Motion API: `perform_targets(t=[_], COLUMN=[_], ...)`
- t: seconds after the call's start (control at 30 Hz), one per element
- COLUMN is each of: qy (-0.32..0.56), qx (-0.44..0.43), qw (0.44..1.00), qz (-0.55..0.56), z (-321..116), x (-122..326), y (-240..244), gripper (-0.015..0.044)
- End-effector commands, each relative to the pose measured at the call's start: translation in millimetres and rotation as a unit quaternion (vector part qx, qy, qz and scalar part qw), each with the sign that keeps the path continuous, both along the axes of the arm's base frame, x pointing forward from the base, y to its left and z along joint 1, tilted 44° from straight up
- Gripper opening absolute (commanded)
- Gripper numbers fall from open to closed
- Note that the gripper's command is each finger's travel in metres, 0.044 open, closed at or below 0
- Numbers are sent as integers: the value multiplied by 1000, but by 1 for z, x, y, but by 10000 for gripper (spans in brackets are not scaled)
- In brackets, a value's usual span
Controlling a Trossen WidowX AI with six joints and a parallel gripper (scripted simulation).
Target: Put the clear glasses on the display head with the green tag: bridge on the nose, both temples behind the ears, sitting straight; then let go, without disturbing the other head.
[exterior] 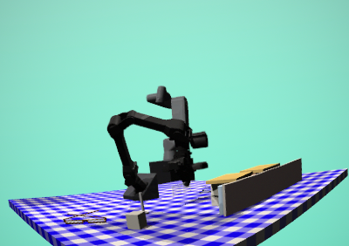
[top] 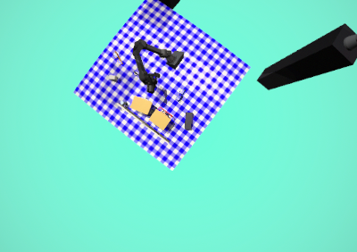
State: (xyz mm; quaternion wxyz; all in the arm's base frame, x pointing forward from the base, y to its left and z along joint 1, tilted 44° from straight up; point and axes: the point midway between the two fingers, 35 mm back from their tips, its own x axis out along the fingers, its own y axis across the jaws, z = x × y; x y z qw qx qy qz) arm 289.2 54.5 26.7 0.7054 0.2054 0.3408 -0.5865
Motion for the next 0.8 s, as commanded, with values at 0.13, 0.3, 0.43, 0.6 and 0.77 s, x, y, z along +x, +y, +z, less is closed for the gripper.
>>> perform_targets(t=[0.13, 0.3, 0.43, 0.6, 0.77], qy=[0, 0, 0, -1, -1], qx=[-2, -2, -2, -2, -2], qw=[1000, 1000, 1000, 1000, 1000], qz=[2, 2, 2, 2, 2], z=[-1, -1, -2, -3, -4], x=[12, 20, 26, 33, 41], y=[2, 4, 5, 7, 9], gripper=[0, 0, 0, 0, 0])
